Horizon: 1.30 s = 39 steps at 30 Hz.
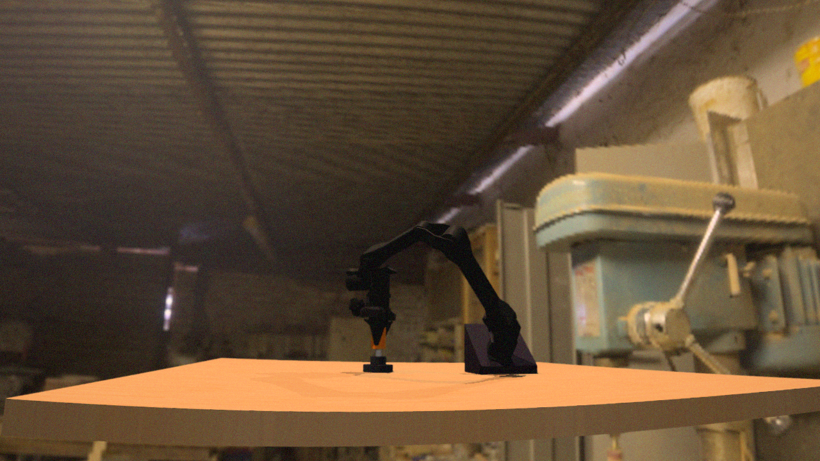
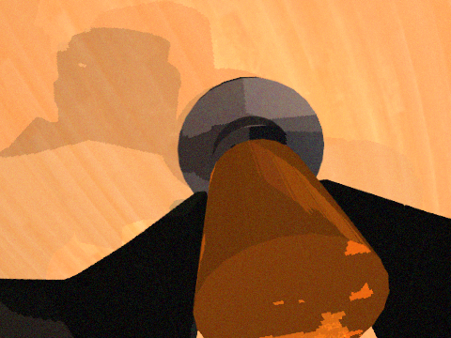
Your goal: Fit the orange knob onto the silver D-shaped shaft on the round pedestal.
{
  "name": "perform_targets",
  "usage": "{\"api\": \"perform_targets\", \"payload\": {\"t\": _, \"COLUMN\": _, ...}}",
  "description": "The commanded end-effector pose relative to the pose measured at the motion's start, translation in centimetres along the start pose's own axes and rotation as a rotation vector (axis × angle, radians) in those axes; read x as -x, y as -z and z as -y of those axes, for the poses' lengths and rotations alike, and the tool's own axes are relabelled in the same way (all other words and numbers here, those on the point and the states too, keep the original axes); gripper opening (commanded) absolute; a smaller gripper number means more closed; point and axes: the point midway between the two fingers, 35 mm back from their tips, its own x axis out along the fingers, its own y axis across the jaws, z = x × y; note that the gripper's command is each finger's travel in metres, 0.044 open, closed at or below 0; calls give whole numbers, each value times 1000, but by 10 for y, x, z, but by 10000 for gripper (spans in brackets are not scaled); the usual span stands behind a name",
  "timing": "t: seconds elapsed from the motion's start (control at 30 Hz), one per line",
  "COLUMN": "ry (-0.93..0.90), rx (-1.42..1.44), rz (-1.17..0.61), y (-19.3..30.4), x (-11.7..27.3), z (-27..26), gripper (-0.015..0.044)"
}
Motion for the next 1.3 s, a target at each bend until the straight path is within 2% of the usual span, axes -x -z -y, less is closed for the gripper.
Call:
{"api": "perform_targets", "payload": {"t": 0.0, "ry": 1, "rx": 6, "rz": 3, "y": -1, "x": 0, "z": 0, "gripper": 0}}
{"api": "perform_targets", "payload": {"t": 0.73, "ry": 1, "rx": 6, "rz": 3, "y": 0, "x": 1, "z": 0, "gripper": 0}}
{"api": "perform_targets", "payload": {"t": 0.97, "ry": 1, "rx": 205, "rz": 3, "y": -1, "x": 0, "z": 1, "gripper": 0}}
{"api": "perform_targets", "payload": {"t": 1.27, "ry": 1, "rx": 215, "rz": 3, "y": 0, "x": -2, "z": 2, "gripper": 0}}
